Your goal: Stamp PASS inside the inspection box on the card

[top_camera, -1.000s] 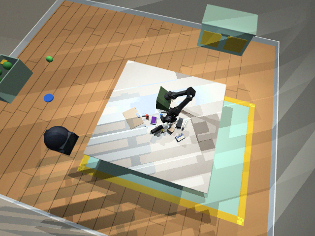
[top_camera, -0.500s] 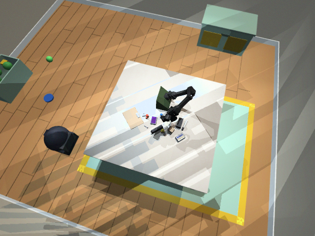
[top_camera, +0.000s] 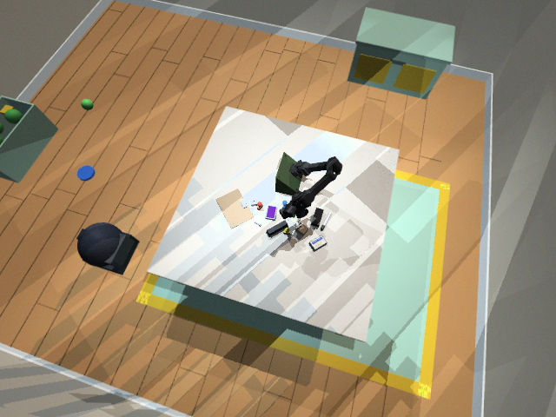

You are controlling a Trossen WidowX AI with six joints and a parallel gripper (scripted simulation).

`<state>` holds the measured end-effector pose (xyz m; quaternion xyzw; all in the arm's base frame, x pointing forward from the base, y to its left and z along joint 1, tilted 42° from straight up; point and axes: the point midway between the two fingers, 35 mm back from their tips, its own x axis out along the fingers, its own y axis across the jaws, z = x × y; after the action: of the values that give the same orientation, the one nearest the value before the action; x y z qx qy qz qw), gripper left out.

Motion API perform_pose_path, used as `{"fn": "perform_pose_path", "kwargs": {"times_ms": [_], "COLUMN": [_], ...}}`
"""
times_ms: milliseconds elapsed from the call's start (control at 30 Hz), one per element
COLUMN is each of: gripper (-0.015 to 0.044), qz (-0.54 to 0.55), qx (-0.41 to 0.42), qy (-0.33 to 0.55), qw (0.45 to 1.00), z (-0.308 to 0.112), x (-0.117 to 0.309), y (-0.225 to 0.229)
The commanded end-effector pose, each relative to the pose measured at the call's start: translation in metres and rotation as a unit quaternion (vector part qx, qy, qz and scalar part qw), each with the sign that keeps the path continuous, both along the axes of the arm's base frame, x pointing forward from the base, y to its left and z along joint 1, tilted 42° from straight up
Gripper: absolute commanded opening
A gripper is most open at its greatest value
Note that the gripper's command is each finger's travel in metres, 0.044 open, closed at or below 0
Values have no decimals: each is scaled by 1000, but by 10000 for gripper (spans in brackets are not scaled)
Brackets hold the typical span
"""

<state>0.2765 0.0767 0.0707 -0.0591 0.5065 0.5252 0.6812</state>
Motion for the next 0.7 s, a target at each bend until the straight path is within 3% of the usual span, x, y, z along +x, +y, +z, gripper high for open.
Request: {"fn": "perform_pose_path", "kwargs": {"times_ms": [0, 667], "gripper": [0, 0], "qz": [0, 0], "qx": [-2, -4], "qy": [2, 0], "qw": [1000, 1000], "z": [-7, -53], "x": [13, 78], "y": [-8, -57]}}
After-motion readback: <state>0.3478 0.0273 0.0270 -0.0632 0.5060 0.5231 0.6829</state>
